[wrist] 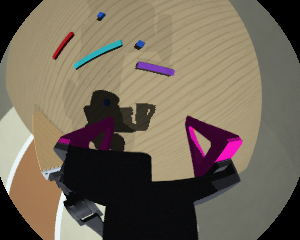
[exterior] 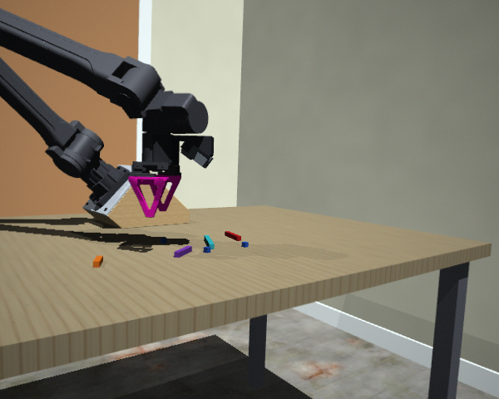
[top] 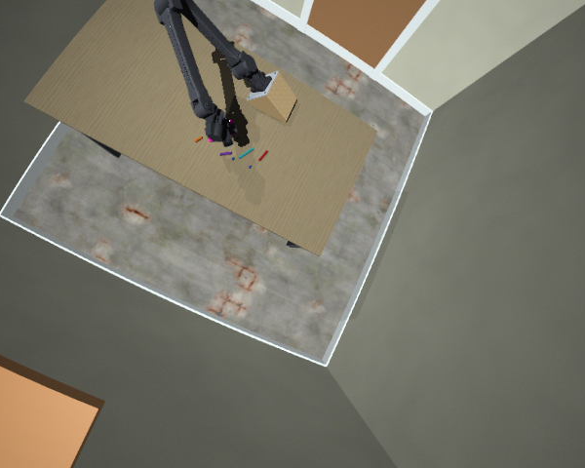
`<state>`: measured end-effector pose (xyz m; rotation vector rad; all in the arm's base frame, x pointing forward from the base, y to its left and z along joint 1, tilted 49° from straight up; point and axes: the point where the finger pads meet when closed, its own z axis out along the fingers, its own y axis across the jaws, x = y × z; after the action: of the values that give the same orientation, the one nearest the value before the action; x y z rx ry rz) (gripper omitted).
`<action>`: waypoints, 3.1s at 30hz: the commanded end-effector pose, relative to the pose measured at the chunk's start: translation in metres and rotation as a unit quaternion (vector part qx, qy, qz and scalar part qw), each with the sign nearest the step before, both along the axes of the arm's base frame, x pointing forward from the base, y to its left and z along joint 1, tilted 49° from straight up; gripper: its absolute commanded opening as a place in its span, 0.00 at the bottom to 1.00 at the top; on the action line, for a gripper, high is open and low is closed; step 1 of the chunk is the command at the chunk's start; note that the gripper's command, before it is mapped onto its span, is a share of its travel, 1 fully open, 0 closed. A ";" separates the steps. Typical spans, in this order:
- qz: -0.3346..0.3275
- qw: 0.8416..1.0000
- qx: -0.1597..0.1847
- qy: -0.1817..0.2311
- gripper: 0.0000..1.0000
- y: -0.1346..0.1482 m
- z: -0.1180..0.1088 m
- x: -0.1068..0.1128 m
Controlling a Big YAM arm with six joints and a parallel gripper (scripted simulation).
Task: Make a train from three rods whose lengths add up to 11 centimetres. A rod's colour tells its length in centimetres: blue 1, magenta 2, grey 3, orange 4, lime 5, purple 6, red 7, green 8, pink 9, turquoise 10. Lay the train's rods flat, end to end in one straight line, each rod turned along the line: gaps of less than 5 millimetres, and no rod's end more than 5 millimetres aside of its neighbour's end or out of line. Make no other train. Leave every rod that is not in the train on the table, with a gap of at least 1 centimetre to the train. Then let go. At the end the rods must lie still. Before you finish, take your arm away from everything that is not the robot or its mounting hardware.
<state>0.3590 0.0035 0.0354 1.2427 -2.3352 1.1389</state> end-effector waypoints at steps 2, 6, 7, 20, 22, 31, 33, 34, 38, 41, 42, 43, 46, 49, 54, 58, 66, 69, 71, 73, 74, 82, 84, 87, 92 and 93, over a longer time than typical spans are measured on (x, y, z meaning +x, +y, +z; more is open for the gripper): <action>-0.046 0.997 0.009 -0.054 1.00 0.002 0.005 0.016; -0.073 0.994 0.012 -0.078 1.00 0.000 0.002 0.012; -0.072 0.994 0.011 -0.077 1.00 0.000 0.002 0.011; -0.167 0.967 0.031 -0.188 1.00 0.002 0.003 0.019; -0.188 0.958 0.036 -0.212 1.00 0.002 0.005 0.022; -0.236 0.934 0.044 -0.265 1.00 0.002 0.004 0.023; -0.249 0.925 0.047 -0.281 1.00 0.002 0.005 0.026; -0.260 0.918 0.050 -0.294 1.00 0.002 0.005 0.028; -0.285 0.902 0.052 -0.320 1.00 0.002 0.003 0.025; -0.291 0.897 0.054 -0.328 1.00 0.002 0.004 0.027; -0.292 0.897 0.054 -0.328 1.00 0.002 0.004 0.026; -0.292 0.897 0.054 -0.328 1.00 0.002 0.004 0.026; -0.291 0.897 0.054 -0.328 1.00 0.002 0.004 0.026; -0.291 0.897 0.054 -0.328 1.00 0.002 0.004 0.026; -0.291 0.897 0.054 -0.328 1.00 0.002 0.004 0.026; -0.291 0.898 0.054 -0.327 1.00 0.002 0.004 0.026; -0.291 0.898 0.054 -0.327 1.00 0.002 0.004 0.026; -0.291 0.898 0.054 -0.327 1.00 0.002 0.004 0.026; -0.291 0.898 0.054 -0.327 1.00 0.002 0.004 0.026; -0.291 0.898 0.054 -0.327 1.00 0.002 0.004 0.026; -0.291 0.898 0.054 -0.327 1.00 0.002 0.004 0.026; -0.291 0.898 0.054 -0.327 1.00 0.002 0.004 0.026; -0.291 0.898 0.054 -0.327 1.00 0.002 0.004 0.026; -0.291 0.898 0.054 -0.327 1.00 0.002 0.004 0.026; -0.291 0.898 0.054 -0.327 1.00 0.002 0.004 0.026; -0.291 0.898 0.054 -0.327 1.00 0.002 0.004 0.026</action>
<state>0.3740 0.0051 0.0359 0.1264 -2.9570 1.3306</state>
